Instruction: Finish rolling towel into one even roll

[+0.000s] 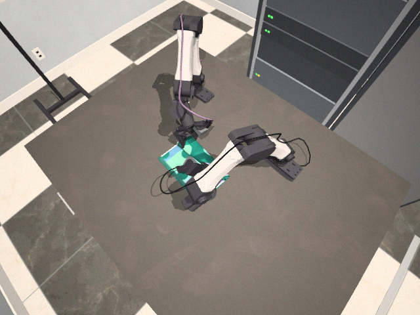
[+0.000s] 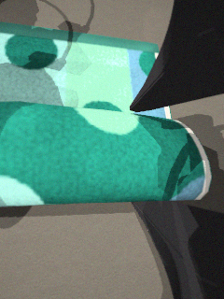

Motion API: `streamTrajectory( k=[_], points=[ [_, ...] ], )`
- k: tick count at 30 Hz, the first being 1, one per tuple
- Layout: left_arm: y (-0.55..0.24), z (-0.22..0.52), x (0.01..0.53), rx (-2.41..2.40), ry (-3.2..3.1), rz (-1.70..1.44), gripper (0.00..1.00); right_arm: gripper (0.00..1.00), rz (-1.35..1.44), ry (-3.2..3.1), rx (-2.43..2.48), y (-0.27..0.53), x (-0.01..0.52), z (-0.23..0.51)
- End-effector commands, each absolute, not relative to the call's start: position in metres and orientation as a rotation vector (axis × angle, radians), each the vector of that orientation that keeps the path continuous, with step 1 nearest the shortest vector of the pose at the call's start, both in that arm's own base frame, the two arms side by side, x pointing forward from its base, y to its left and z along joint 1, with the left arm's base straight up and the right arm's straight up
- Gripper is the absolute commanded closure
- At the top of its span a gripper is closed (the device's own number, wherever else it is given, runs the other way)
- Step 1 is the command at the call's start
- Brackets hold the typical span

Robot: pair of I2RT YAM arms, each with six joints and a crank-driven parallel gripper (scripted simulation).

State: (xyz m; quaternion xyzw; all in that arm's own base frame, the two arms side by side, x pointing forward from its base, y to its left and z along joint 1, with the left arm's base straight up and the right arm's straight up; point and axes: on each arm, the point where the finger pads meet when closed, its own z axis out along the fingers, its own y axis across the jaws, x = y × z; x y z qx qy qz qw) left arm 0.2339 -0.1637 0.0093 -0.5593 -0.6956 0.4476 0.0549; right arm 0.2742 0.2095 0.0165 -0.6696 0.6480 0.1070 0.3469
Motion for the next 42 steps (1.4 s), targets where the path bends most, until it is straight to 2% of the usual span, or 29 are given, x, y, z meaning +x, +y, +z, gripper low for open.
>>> streamTrajectory(
  k=[1, 6, 25, 42],
  points=[
    [-0.1634, 0.0020, 0.2308, -1.668, -2.095, 1.377, 0.79, 0.28, 0.272, 1.665, -1.717, 0.2163, 0.2825, 0.0222],
    [-0.1634, 0.0020, 0.2308, -1.668, -2.095, 1.377, 0.79, 0.49, 0.272, 1.665, -1.717, 0.2163, 0.2825, 0.0222],
    [-0.1634, 0.0020, 0.2308, -1.668, -2.095, 1.377, 0.79, 0.67, 0.272, 1.665, -1.717, 0.2163, 0.2825, 0.0222],
    [-0.1634, 0.0020, 0.2308, -1.668, -2.095, 1.377, 0.79, 0.72, 0.272, 1.665, -1.717, 0.2163, 0.2825, 0.0222]
  ],
)
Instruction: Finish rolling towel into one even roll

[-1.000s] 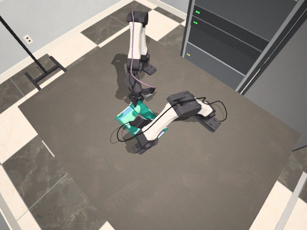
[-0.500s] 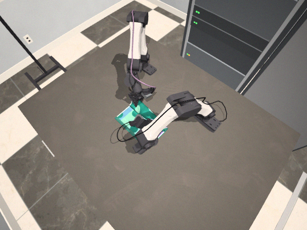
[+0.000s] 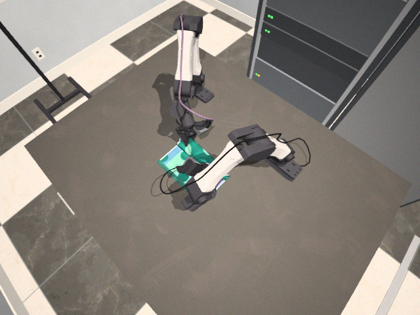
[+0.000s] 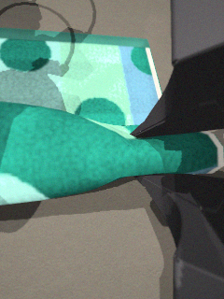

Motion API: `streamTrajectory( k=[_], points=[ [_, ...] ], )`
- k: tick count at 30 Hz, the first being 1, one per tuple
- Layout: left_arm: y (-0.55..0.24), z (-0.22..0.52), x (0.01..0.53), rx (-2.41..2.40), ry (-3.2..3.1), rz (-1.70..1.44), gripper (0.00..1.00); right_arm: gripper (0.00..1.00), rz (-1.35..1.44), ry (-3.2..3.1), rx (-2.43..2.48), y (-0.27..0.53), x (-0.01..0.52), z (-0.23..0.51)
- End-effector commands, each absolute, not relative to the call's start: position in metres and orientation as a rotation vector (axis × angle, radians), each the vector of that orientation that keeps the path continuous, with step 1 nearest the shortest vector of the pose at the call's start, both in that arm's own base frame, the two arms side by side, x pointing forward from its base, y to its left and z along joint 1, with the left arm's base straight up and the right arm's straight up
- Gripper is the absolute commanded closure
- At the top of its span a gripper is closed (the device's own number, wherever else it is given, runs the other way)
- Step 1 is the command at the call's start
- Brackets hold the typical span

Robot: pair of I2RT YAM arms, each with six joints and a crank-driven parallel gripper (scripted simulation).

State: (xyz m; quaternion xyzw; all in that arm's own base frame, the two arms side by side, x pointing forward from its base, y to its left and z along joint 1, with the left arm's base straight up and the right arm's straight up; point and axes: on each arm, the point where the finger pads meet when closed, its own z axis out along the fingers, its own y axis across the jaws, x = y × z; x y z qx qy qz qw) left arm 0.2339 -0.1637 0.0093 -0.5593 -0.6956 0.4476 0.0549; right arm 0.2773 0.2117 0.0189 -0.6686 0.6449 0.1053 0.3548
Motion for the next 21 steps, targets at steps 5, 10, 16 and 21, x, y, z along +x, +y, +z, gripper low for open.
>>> streamTrajectory(
  k=[5, 10, 16, 21],
  points=[
    [-0.163, 0.003, 0.231, -1.668, -2.095, 1.377, 0.70, 0.72, 0.272, 1.665, -1.717, 0.216, 0.283, 0.022],
    [-0.163, 0.007, 0.231, -1.668, -2.095, 1.377, 0.49, 0.72, 0.272, 1.665, -1.717, 0.216, 0.283, 0.022],
    [-0.163, 0.013, 0.231, -1.668, -2.095, 1.377, 0.23, 0.72, 0.272, 1.665, -1.717, 0.216, 0.283, 0.022],
    [-0.163, 0.014, 0.231, -1.668, -2.095, 1.377, 0.15, 0.72, 0.273, 1.666, -1.717, 0.216, 0.283, 0.022]
  ],
)
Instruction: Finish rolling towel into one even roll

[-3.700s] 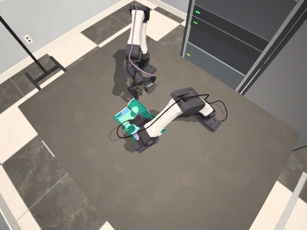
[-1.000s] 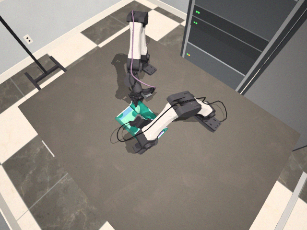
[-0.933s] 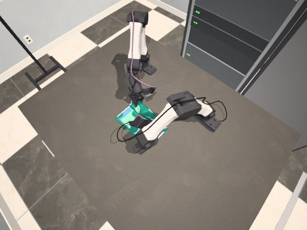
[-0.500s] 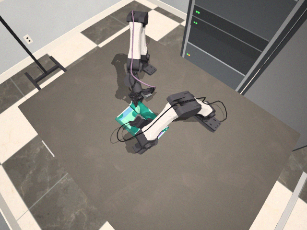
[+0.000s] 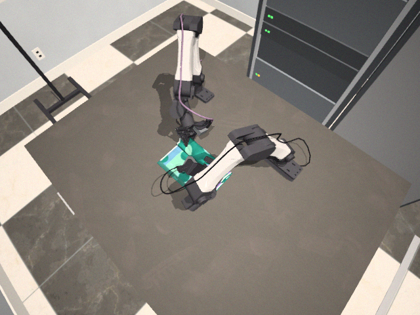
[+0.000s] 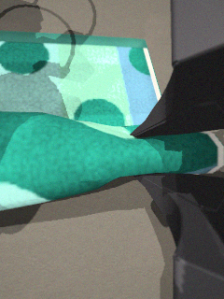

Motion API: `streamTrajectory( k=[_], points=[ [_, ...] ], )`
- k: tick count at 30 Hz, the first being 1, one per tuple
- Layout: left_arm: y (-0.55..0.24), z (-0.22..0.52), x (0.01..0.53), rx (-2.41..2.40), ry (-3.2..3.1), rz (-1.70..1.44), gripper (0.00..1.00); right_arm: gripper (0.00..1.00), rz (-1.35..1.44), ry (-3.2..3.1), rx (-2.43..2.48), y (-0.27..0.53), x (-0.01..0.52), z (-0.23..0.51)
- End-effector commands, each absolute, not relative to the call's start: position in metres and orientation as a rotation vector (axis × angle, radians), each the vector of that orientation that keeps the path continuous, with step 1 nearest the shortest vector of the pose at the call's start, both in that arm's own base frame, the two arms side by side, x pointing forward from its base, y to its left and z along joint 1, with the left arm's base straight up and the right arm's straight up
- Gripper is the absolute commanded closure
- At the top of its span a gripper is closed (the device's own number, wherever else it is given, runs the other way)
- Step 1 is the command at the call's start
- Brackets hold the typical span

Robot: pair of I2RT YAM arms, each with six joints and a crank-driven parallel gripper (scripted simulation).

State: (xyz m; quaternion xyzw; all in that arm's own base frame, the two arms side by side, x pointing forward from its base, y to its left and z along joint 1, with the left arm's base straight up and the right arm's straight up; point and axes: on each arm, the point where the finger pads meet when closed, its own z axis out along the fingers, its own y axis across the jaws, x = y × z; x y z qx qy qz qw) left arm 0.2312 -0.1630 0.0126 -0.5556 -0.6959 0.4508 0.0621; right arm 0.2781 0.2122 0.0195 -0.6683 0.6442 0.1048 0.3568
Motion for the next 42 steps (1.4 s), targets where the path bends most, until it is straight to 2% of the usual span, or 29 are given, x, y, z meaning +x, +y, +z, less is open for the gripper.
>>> streamTrajectory(
  k=[1, 15, 24, 34, 42],
  points=[
    [-0.162, 0.015, 0.232, -1.668, -2.095, 1.377, 0.15, 0.72, 0.276, 1.668, -1.718, 0.216, 0.283, 0.022],
    [-0.125, 0.053, 0.271, -1.668, -2.095, 1.377, 0.15, 0.72, 0.500, 1.830, -1.733, 0.216, 0.283, 0.025],
    [-0.126, 0.055, 0.270, -1.739, -2.135, 1.346, 0.13, 0.72, 0.703, 1.964, -1.731, 0.216, 0.283, 0.027],
    [-0.135, 0.058, 0.257, -2.070, -2.301, 1.170, 0.10, 0.72, 0.967, 2.119, -1.707, 0.216, 0.283, 0.029],
    [-0.147, 0.061, 0.240, -2.499, -2.468, 0.857, 0.07, 0.72, 1.221, 2.249, -1.663, 0.216, 0.283, 0.032]
  ],
)
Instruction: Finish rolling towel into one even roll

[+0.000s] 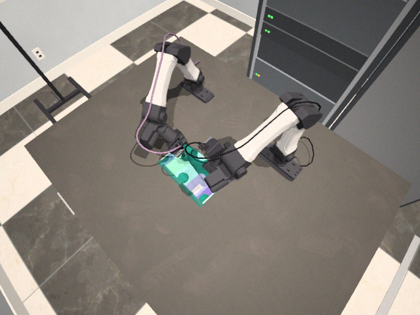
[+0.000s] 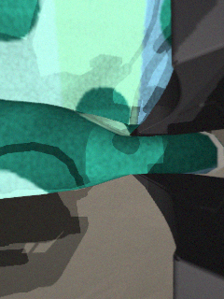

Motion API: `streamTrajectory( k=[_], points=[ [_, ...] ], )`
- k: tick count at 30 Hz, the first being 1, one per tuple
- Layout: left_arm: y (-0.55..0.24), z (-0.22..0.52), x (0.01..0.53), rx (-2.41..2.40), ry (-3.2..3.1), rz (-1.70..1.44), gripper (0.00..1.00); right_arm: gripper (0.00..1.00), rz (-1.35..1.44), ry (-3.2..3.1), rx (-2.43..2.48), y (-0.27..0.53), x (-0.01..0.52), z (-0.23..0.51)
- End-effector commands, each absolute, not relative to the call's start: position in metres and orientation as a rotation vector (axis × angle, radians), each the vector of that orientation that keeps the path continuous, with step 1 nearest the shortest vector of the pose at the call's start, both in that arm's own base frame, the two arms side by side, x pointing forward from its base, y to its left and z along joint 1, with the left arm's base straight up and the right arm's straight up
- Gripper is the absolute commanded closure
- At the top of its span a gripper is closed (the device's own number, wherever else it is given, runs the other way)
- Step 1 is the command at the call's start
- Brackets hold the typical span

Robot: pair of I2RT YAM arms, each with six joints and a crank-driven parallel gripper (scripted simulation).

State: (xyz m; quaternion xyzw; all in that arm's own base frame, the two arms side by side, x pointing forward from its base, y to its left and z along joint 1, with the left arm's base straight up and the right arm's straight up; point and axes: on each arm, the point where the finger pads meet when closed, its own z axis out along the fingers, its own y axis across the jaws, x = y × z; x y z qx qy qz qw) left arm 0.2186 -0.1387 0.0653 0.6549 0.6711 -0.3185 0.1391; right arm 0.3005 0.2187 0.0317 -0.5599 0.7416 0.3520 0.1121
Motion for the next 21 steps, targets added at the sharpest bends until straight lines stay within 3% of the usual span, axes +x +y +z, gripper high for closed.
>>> streamTrajectory(
  k=[1, 7, 21],
  points=[
    [-0.148, 0.061, 0.238, 1.839, 1.791, -0.587, 0.06, 0.72, 1.249, 2.262, -1.657, 0.216, 0.283, 0.032],
    [-0.155, 0.063, 0.229, 1.802, 1.644, -0.374, 0.04, 0.72, 1.390, 2.325, -1.621, 0.216, 0.283, 0.033],
    [-0.155, 0.069, 0.239, 1.820, 1.564, -0.328, 0.02, 0.72, 1.469, 2.358, -1.599, 0.216, 0.283, 0.029]
  ],
)
